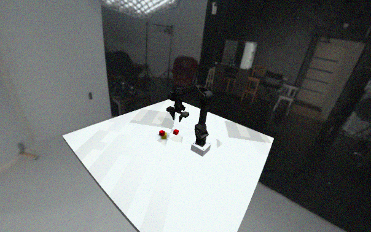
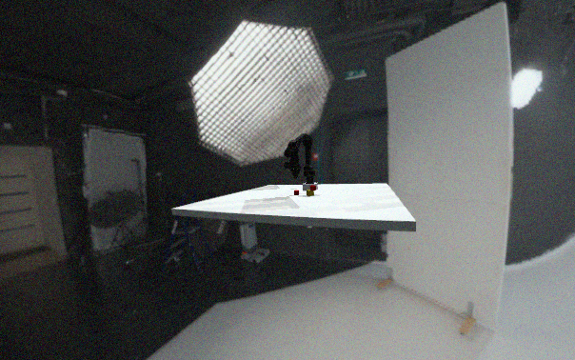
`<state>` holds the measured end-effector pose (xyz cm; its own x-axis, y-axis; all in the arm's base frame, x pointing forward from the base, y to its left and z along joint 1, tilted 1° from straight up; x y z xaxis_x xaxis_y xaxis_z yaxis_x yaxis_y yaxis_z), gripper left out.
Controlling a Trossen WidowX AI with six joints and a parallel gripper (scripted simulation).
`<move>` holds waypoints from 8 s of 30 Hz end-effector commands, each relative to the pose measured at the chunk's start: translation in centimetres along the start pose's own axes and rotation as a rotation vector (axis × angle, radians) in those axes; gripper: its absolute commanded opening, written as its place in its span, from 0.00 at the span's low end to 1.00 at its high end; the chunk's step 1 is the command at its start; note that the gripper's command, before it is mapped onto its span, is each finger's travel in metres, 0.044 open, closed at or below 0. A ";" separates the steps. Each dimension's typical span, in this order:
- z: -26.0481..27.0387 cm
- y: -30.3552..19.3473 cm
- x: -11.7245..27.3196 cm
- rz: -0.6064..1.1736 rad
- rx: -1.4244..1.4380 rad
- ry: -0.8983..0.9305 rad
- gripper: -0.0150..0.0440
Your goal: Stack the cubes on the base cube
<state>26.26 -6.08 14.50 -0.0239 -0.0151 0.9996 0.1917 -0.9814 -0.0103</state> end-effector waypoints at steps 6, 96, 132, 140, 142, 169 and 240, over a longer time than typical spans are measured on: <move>-0.2 0.0 -4.9 0.000 -0.020 -0.001 0.70; 0.3 0.2 -1.9 -0.001 -0.019 -0.001 0.43; 1.9 -2.3 0.0 0.001 0.905 0.002 0.43; 2.5 -3.2 0.0 0.002 1.219 0.004 0.43; 2.6 -3.4 0.0 0.001 1.298 0.004 0.43; 4.3 -6.5 -0.2 -0.001 2.361 0.010 0.43; 5.1 -8.3 -6.1 -0.005 2.894 0.014 0.43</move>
<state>30.01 3.17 9.05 -0.0400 -0.0247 0.9989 0.0503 0.9984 0.0267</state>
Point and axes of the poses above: the point midway between the two fingers, 35 mm back from their tips, its own x axis back along the fingers, its own z axis across the jaws, y = z × x, the point moved 4 cm from there along x, back along the fingers, and after that the axes turned 9 degrees about x, right-handed, at the moved point
